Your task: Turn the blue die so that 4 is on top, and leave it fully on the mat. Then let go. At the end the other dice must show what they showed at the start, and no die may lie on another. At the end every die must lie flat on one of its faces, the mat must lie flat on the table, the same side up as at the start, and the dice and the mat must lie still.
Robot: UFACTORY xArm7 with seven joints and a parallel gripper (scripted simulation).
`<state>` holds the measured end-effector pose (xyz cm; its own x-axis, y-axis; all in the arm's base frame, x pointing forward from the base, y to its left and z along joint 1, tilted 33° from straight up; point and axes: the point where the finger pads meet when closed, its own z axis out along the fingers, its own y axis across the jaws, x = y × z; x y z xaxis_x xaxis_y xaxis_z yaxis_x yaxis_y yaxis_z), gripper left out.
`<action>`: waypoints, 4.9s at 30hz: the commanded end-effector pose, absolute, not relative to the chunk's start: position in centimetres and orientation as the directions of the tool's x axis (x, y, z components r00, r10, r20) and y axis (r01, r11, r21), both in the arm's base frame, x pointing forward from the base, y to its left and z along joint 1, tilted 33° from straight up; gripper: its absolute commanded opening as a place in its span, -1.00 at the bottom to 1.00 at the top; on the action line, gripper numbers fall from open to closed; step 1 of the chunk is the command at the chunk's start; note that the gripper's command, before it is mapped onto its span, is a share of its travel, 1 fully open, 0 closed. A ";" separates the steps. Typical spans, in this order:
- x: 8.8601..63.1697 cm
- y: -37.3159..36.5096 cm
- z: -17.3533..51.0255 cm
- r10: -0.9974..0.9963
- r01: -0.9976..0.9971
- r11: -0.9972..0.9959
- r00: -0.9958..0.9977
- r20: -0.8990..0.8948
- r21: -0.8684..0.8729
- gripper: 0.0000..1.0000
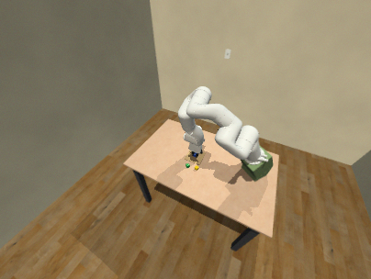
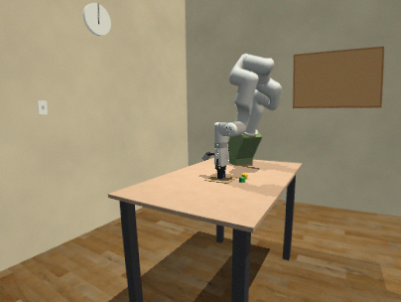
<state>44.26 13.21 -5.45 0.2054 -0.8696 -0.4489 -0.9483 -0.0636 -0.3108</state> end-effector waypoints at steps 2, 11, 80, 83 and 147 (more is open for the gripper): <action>44.4 13.1 -5.4 -0.871 -0.948 -0.062 0.205 -0.447 -0.313 -0.58; 44.4 13.1 -5.4 -0.871 -0.948 -0.062 0.205 -0.447 -0.313 -0.58; 44.4 13.1 -5.4 -0.871 -0.948 -0.062 0.205 -0.447 -0.313 -0.50; 44.4 13.1 -5.4 -0.871 -0.948 -0.062 0.205 -0.447 -0.313 -0.42; 42.2 8.7 2.2 -0.871 -0.948 -0.062 0.205 -0.447 -0.313 1.00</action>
